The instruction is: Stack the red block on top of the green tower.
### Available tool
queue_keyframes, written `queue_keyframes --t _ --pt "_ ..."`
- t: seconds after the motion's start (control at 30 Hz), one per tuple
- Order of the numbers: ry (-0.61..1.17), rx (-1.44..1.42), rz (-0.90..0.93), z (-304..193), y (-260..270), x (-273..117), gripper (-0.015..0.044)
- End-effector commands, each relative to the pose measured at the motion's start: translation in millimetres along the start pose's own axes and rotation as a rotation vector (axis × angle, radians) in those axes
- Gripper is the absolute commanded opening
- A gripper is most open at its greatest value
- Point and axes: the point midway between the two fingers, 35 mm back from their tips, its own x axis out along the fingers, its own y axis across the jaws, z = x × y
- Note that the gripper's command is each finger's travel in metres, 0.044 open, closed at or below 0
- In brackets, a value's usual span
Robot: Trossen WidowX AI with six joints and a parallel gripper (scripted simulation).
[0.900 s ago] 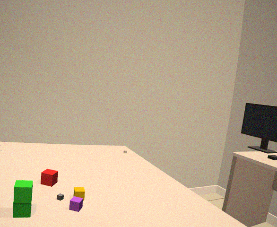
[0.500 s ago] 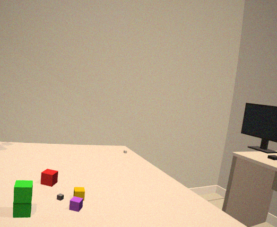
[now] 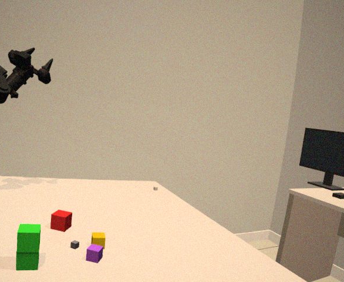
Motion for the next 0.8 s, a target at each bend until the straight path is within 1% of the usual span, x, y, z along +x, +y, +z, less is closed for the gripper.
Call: queue_keyframes --t 0.0,0.1,0.23,0.37,0.57,0.77 --pt "0.081 -0.181 -0.114 -15.1 -51.8 5.4 0.0440" --pt "0.156 -0.334 -0.227 -22.8 -98.3 5.9 0.0440" --pt "0.263 -0.581 -0.431 -15.1 -178.6 -2.5 0.0440" --pt "0.360 -0.714 -0.575 -6.2 -230.8 -15.6 0.0440" --pt "0.645 -0.900 -0.911 19.8 -335.3 -68.7 0.0440" --pt "0.950 -0.928 -1.246 58.1 -406.7 -145.1 0.0440"
